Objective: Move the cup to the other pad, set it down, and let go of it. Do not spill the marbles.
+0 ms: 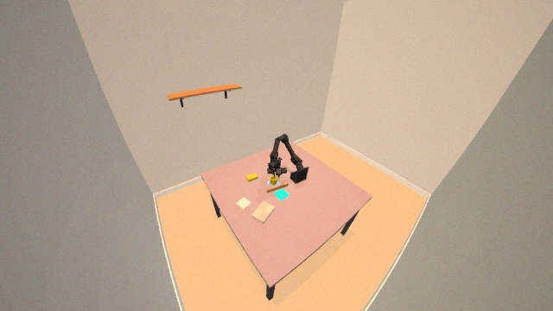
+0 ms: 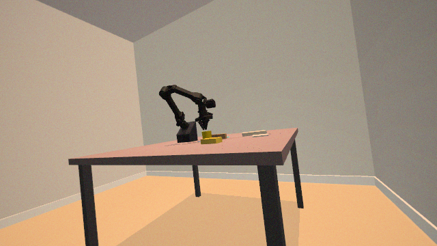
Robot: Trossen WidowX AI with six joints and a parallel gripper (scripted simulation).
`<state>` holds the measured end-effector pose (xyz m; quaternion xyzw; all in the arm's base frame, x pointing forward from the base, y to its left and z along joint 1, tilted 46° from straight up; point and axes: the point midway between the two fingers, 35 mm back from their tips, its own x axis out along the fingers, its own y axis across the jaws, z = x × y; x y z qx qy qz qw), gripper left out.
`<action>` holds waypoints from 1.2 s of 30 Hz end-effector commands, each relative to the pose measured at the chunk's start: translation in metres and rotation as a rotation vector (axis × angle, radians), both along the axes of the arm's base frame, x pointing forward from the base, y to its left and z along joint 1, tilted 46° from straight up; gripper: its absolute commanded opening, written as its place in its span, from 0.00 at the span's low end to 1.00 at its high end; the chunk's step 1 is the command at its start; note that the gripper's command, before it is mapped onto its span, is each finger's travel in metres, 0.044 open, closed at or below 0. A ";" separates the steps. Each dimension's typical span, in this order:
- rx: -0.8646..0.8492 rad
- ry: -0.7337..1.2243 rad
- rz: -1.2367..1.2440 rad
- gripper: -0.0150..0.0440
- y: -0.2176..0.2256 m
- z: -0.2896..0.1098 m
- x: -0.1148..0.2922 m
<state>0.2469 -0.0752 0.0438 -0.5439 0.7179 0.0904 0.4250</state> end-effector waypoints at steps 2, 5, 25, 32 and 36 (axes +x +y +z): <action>-0.004 0.012 -0.001 0.54 -0.007 -0.008 -0.002; -0.004 0.012 -0.001 0.54 -0.011 -0.012 -0.002; -0.010 0.013 -0.002 0.54 -0.035 -0.034 -0.007; -0.010 0.013 -0.002 0.54 -0.035 -0.034 -0.007; -0.006 0.006 -0.002 0.51 -0.034 -0.033 -0.006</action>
